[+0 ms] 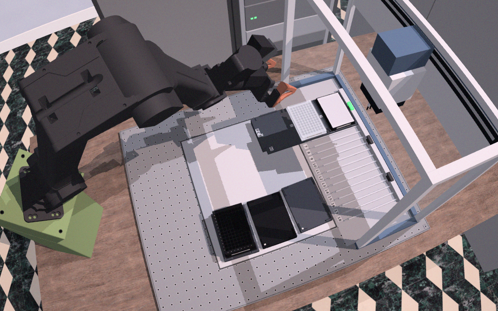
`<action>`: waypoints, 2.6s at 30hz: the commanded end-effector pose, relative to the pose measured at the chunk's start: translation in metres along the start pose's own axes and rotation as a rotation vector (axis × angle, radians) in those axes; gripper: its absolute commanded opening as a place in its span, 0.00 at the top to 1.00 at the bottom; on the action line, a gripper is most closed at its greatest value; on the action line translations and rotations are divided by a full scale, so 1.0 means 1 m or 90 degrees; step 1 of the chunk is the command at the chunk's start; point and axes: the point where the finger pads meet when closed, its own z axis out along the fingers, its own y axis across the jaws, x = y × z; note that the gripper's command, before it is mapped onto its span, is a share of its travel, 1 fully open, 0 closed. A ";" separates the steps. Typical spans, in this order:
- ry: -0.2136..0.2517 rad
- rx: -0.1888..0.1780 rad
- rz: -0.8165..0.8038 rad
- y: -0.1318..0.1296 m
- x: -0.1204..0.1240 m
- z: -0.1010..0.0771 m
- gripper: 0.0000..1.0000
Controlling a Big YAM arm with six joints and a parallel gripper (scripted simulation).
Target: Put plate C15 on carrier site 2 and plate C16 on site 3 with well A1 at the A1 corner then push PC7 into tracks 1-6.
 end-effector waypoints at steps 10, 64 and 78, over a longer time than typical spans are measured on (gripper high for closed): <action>-0.032 0.003 0.007 0.007 -0.003 -0.038 0.00; 0.606 0.011 0.017 0.021 0.107 -0.048 0.00; 0.643 0.057 0.100 -0.031 0.125 -0.090 0.00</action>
